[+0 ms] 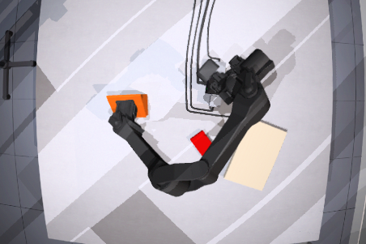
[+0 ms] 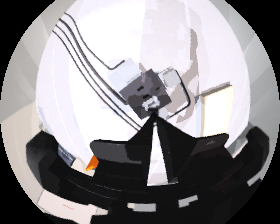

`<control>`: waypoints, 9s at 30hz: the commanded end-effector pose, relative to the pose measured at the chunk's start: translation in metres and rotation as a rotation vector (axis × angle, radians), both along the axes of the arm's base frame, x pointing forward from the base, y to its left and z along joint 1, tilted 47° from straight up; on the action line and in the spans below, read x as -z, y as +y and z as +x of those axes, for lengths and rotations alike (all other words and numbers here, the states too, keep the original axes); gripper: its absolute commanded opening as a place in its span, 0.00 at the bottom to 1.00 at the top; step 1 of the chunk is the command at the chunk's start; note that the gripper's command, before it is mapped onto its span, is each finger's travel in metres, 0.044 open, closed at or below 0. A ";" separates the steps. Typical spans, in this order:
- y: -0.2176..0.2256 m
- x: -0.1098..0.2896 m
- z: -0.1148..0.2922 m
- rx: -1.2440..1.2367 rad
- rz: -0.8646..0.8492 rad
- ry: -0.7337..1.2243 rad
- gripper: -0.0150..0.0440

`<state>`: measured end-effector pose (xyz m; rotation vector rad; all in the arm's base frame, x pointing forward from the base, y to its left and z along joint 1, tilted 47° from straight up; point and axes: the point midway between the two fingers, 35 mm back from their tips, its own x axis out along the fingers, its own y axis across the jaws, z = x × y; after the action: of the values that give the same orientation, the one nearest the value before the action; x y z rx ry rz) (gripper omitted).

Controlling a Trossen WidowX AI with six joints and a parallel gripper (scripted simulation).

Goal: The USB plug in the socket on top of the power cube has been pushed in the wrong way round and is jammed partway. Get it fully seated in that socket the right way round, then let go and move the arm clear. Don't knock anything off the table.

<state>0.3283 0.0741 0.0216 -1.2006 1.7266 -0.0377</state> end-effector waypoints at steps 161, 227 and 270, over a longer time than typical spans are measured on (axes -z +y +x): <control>-0.011 0.010 0.000 -0.405 0.009 0.421 0.25; -0.017 0.016 0.000 -0.405 0.009 0.421 0.25; -0.020 0.019 0.000 -0.405 0.009 0.421 0.25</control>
<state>0.3281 0.0543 0.0023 -1.6082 1.7945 0.4939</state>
